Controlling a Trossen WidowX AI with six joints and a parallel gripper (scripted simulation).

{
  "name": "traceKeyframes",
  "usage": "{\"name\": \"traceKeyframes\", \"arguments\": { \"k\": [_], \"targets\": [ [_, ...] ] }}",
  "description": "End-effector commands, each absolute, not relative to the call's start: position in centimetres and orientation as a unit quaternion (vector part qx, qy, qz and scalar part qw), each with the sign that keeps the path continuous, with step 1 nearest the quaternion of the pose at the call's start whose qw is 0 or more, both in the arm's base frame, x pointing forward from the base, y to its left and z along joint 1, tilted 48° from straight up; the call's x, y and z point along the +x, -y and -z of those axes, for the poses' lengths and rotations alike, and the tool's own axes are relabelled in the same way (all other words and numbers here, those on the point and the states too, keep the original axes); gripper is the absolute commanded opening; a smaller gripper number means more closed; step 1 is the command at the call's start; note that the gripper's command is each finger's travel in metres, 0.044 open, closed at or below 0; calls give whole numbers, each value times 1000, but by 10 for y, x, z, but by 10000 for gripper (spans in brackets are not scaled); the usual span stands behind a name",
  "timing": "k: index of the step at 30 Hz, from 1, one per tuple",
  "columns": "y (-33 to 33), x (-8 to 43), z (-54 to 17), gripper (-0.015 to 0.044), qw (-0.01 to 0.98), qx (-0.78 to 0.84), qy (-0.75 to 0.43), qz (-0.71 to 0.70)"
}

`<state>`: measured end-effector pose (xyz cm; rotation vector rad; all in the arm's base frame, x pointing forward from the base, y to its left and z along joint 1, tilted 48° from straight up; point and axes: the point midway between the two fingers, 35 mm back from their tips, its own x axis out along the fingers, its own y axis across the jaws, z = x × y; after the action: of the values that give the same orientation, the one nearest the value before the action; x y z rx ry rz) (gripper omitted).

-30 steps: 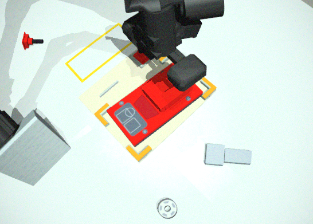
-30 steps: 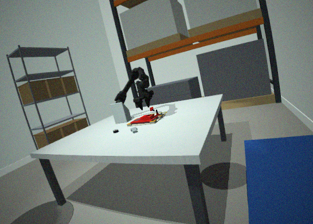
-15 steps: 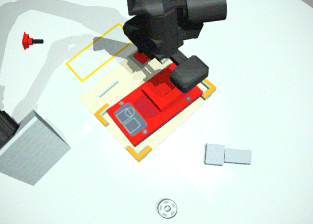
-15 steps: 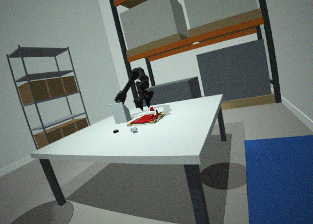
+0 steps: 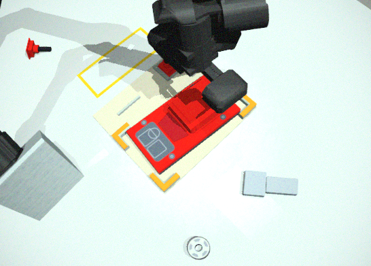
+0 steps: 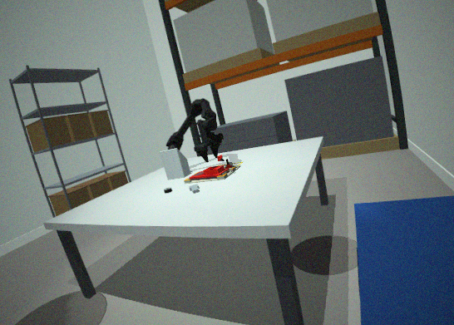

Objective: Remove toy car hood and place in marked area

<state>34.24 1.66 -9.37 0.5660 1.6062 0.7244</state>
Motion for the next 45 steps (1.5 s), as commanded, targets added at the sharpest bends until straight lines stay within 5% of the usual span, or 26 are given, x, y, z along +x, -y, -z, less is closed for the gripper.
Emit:
{"name": "traceKeyframes", "arguments": {
  "k": [1,45],
  "targets": [
    [-20,341,97,440,599,247,-694,-313],
    [-39,336,117,440,599,248,-694,-313]
  ]
}}
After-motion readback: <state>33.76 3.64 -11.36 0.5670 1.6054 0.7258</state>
